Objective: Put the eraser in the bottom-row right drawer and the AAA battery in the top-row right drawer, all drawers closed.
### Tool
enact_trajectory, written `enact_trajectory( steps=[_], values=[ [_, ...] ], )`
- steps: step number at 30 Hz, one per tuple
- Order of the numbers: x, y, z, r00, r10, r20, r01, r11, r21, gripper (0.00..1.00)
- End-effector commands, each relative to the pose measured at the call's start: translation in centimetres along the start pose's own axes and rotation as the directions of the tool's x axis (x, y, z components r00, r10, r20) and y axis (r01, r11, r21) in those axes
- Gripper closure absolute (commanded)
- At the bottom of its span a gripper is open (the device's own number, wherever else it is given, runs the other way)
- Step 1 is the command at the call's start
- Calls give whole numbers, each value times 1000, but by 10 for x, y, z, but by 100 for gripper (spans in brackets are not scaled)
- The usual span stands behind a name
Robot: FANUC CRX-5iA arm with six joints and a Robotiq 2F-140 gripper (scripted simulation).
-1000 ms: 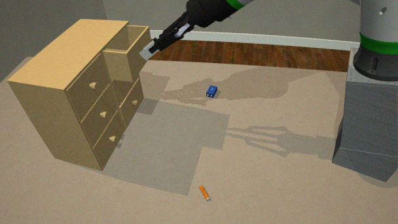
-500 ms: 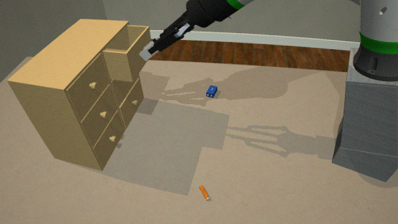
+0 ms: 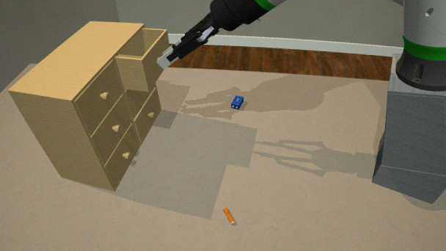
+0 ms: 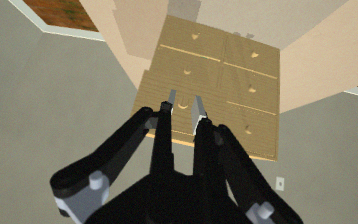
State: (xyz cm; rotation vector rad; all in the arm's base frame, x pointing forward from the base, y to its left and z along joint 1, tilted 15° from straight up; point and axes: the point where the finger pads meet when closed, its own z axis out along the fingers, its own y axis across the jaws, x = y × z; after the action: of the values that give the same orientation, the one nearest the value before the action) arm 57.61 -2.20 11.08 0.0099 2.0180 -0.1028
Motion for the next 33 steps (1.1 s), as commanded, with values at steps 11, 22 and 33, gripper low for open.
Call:
enact_trajectory(
  steps=[11,22,33],
  values=[
    [30,0,-35,1000,0,0,0,1000,0,80],
    [37,0,-57,1000,0,0,0,1000,0,80],
    [47,0,-87,1000,0,0,0,1000,0,80]
  ],
)
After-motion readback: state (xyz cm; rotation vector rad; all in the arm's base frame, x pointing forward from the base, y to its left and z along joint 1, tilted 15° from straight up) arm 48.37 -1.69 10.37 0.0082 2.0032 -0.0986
